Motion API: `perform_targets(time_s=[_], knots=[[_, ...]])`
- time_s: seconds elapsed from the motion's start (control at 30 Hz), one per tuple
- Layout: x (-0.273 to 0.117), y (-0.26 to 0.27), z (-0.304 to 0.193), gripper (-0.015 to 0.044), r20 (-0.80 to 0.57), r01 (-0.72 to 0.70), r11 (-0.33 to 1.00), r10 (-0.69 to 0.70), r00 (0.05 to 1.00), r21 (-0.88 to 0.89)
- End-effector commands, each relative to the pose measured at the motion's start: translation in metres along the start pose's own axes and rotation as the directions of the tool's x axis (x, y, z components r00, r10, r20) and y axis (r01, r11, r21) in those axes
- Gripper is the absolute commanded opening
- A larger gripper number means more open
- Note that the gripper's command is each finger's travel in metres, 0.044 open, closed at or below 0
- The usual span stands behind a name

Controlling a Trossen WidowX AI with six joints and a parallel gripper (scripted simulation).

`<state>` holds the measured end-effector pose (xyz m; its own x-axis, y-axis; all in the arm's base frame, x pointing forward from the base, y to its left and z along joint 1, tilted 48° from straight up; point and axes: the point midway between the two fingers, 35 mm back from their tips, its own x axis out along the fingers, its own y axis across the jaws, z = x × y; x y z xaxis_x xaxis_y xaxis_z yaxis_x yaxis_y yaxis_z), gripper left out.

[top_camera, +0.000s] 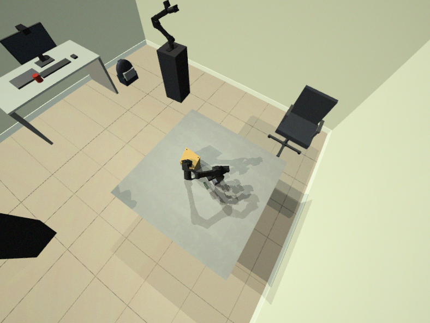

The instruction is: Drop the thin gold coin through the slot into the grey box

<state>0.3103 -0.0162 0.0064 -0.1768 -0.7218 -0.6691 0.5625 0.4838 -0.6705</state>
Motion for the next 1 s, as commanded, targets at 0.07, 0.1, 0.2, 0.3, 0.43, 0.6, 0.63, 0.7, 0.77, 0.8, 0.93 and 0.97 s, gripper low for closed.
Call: perform_targets(time_s=[0.07, 0.1, 0.2, 0.3, 0.43, 0.6, 0.63, 0.7, 0.77, 0.8, 0.93, 0.97], knots=[[0.0, 0.0, 0.0, 0.0161, 0.001, -0.001, 1.0, 0.001, 1.0, 0.001], [0.0, 0.0, 0.0, 0.0161, 0.001, -0.001, 1.0, 0.001, 1.0, 0.001], [-0.001, 0.0, 0.0, 0.0187, 0.0, -0.001, 1.0, 0.001, 1.0, 0.001], [-0.012, 0.0, 0.0, 0.0266, 0.0, -0.001, 1.0, 0.001, 1.0, 0.0], [-0.02, 0.0, 0.0, 0.0371, -0.001, 0.0, 1.0, 0.0, 1.0, -0.001], [-0.061, -0.004, -0.002, 0.044, -0.002, 0.009, 1.0, -0.009, 1.0, -0.004], [-0.061, -0.004, -0.002, 0.044, -0.002, 0.009, 1.0, -0.009, 1.0, -0.004], [-0.061, -0.004, -0.002, 0.044, -0.002, 0.009, 1.0, -0.009, 1.0, -0.004], [-0.061, -0.004, -0.002, 0.044, -0.002, 0.009, 1.0, -0.009, 1.0, -0.004], [-0.061, -0.004, -0.002, 0.044, -0.002, 0.009, 1.0, -0.009, 1.0, -0.004], [-0.061, -0.004, -0.002, 0.044, -0.002, 0.009, 1.0, -0.009, 1.0, -0.004], [-0.061, -0.004, -0.002, 0.044, -0.002, 0.009, 1.0, -0.009, 1.0, -0.004]])
